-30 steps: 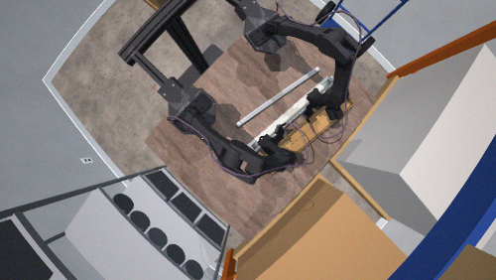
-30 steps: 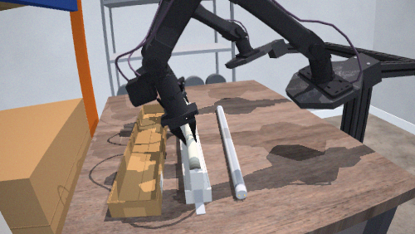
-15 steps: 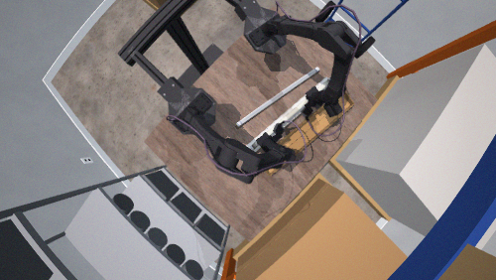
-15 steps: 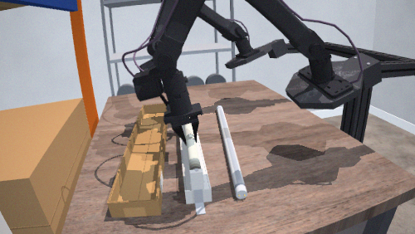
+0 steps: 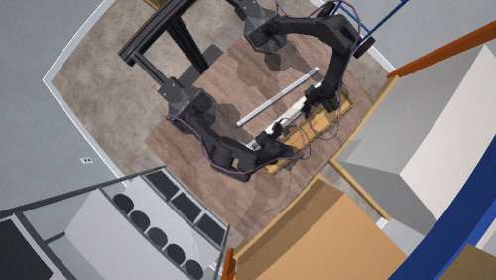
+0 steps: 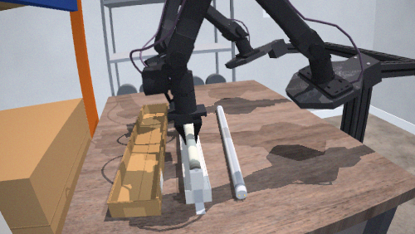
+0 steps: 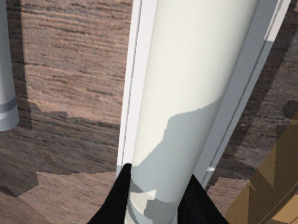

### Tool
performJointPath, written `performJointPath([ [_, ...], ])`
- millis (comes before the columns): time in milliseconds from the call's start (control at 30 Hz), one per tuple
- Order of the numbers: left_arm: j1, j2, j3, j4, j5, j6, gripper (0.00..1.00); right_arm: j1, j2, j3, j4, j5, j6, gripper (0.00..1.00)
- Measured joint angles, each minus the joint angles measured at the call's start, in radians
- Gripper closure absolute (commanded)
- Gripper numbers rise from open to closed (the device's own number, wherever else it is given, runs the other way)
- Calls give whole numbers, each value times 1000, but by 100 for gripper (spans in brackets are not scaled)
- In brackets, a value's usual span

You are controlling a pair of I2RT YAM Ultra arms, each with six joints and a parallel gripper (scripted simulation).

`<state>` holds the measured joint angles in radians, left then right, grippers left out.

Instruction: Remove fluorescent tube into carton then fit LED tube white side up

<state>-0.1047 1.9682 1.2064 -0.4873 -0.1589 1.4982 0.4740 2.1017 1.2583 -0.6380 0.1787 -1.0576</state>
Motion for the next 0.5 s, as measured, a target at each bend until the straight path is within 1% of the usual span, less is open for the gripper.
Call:
performJointPath([
  [400, -4, -58, -125, 167, -8, 14, 89, 25, -54, -110, 139, 53, 7, 89],
  [500, -4, -63, -137, 185, -9, 16, 89, 27, -60, -122, 154, 58, 7, 89],
])
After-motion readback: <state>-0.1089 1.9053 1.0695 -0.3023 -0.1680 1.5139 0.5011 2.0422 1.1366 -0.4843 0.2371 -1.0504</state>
